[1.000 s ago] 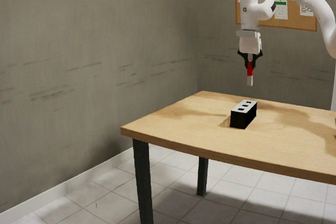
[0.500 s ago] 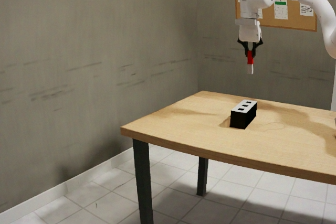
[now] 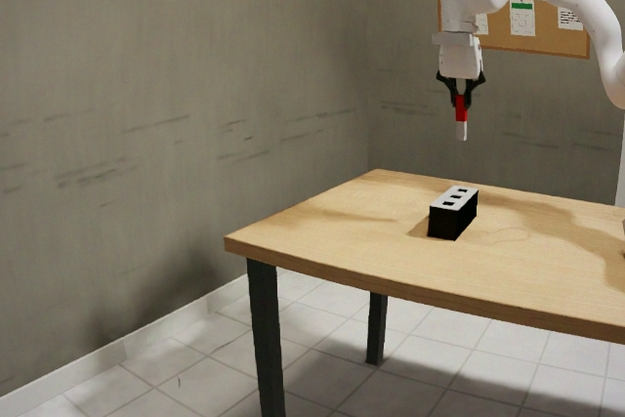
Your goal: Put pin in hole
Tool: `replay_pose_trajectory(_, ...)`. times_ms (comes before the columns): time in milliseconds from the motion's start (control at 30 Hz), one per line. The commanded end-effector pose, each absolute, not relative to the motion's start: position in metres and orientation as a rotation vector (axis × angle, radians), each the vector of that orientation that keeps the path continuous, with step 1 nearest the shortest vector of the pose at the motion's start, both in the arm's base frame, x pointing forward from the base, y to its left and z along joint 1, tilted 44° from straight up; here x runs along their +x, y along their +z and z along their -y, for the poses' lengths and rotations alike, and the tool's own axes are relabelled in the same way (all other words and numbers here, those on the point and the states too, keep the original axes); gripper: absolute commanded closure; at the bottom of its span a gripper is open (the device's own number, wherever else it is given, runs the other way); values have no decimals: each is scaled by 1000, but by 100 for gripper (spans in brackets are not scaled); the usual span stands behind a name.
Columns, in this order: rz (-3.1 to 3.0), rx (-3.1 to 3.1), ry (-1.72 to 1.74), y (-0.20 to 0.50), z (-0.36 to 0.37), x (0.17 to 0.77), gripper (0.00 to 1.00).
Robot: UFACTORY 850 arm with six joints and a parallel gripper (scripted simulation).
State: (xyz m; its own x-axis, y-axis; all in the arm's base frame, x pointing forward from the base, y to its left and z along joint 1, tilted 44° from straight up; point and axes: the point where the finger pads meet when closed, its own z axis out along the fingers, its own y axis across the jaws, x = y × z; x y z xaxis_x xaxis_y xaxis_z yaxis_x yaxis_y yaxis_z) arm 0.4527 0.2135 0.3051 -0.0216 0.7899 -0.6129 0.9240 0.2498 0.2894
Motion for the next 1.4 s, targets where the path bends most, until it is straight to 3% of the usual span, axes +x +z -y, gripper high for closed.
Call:
replay_pose_trajectory(0, -1827, 1570, -244, 302, -222, 456, 100)
replay_pose_trajectory(300, -1827, 1570, -244, 302, -222, 456, 100)
replay_pose_trajectory(333, -1827, 1570, -244, 251, -183, 485, 100)
replay_pose_trajectory(500, -1827, 1570, -244, 225, -163, 499, 100)
replay_pose_trajectory(1367, -1828, 1571, -244, 211, -151, 507, 100)
